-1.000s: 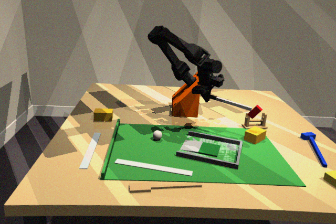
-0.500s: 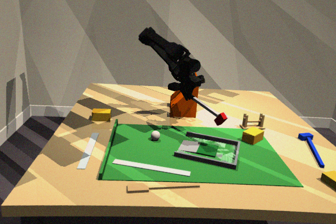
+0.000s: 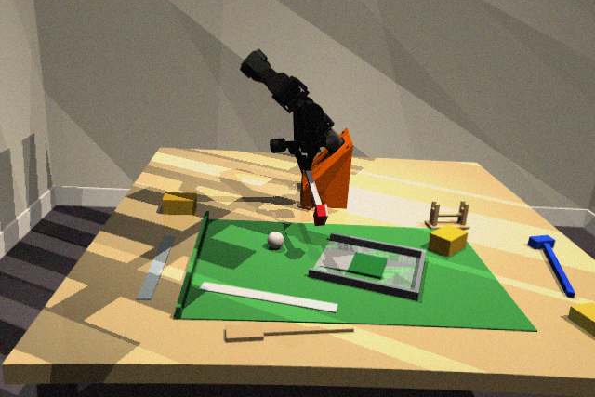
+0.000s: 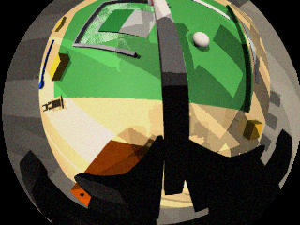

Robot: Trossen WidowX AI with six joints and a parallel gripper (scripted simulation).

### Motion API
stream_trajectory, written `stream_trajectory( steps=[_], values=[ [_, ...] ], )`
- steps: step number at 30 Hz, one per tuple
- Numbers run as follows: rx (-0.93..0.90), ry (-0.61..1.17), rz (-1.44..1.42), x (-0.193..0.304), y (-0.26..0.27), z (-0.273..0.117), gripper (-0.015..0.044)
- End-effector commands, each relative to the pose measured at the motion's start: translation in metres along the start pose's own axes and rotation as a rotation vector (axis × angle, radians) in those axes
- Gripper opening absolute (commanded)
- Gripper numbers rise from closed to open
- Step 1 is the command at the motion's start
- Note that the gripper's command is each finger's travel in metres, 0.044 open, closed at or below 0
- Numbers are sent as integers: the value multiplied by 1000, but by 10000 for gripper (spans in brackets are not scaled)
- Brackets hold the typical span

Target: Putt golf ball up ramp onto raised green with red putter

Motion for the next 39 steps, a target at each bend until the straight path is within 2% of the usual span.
stream_trajectory(
  steps=[1,14,20,31,39],
  values=[
    [23,-1,107,11,-15,-1,0],
    [101,5,466,51,-61,-4,0],
    [102,6,471,52,-61,-1,0],
    [104,4,472,53,-65,34,0],
    [104,4,472,53,-66,42,0]
  ],
)
Point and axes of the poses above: the point midway between the two fingers, 35 mm back from their tips, its own z axis out along the fingers, its own y axis across the jaws, x = y × z, the point moved 3 cm from there along -z, back along the fingers, and after that the axes turned 8 degrees about z, right-handed, at the moved point
